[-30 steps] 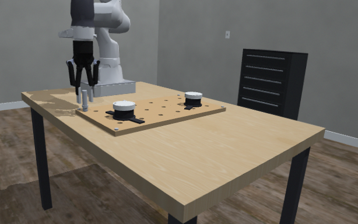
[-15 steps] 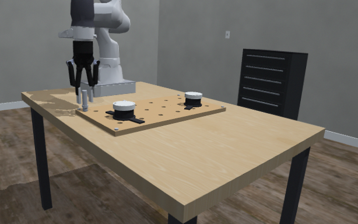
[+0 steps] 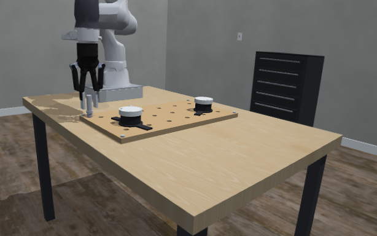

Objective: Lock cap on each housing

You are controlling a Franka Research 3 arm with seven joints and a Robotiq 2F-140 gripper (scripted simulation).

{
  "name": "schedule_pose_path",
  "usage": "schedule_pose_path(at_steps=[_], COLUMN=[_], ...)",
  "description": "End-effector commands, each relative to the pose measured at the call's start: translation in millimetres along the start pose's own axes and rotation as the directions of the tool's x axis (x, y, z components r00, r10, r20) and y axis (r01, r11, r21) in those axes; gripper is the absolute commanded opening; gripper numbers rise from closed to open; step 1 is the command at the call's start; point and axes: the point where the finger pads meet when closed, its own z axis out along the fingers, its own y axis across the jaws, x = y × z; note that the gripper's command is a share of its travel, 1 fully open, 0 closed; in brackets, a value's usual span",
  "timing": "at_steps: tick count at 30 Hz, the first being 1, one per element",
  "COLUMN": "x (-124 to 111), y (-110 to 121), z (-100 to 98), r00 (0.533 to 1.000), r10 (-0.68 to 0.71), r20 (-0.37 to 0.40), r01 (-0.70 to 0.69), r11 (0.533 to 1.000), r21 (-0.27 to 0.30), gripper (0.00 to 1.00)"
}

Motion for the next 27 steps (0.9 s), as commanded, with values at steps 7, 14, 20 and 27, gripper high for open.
schedule_pose_path(at_steps=[7, 14, 20, 27], x=[0.7, 0.7, 0.7, 0.7], y=[-0.1, -0.1, -0.1, -0.1], z=[1.1, 1.1, 1.1, 1.1], r00=[1.0, 1.0, 1.0, 1.0], r10=[0.0, 0.0, 0.0, 0.0], r20=[0.0, 0.0, 0.0, 0.0], r01=[0.0, 0.0, 0.0, 0.0], r11=[1.0, 1.0, 1.0, 1.0], r21=[-0.001, -0.001, -0.001, -0.001], gripper=[0.36, 0.1, 0.1, 0.1])
